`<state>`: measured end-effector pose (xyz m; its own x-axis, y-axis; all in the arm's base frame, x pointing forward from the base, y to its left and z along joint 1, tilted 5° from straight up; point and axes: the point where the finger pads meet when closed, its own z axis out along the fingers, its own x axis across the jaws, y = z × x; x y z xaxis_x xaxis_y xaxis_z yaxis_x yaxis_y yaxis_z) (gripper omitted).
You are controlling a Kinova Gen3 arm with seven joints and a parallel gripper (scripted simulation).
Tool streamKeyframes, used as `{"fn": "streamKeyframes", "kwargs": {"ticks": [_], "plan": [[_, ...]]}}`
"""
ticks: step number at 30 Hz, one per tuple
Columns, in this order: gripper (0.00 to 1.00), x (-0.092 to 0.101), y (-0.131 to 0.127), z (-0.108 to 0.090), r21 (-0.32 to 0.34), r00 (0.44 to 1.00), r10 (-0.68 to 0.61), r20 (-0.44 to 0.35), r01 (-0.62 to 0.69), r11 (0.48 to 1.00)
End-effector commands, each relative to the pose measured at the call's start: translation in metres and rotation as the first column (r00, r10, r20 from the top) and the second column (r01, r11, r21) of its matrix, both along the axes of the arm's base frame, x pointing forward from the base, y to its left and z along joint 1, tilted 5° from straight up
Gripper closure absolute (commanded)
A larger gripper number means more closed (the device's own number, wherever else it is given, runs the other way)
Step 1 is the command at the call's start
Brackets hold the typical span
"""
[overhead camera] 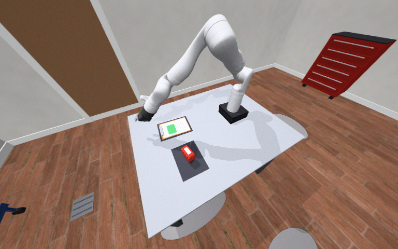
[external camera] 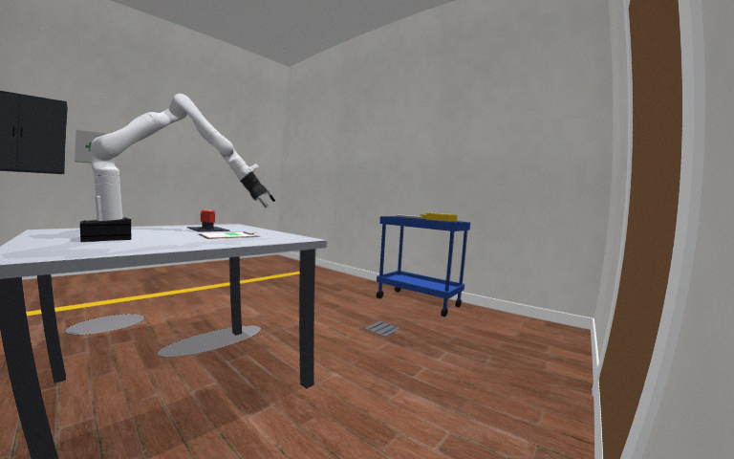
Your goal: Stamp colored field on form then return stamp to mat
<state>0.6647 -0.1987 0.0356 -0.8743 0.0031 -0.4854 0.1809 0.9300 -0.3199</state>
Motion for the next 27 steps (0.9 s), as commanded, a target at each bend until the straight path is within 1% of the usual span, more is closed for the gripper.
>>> {"fn": "streamKeyframes", "kwargs": {"ticks": [1,5,6,14,15,22,23,27], "plan": [[0.00,0.003,0.006,0.002,0.000,1.000,0.009,0.002,-0.009,1.000],[0.00,0.003,0.006,0.002,0.000,1.000,0.009,0.002,-0.009,1.000],[0.00,0.000,0.017,0.000,0.014,1.000,0.010,-0.018,-0.010,1.000],[0.00,0.000,0.017,0.000,0.014,1.000,0.010,-0.018,-0.010,1.000],[0.00,-0.003,0.028,-0.001,0.028,0.999,0.012,-0.036,-0.011,1.000],[0.00,-0.003,0.028,-0.001,0.028,0.999,0.012,-0.036,-0.011,1.000],[0.00,-0.006,0.039,-0.002,0.042,0.998,0.015,-0.055,-0.012,0.999],[0.00,-0.006,0.039,-0.002,0.042,0.998,0.015,-0.055,-0.012,0.999]]}}
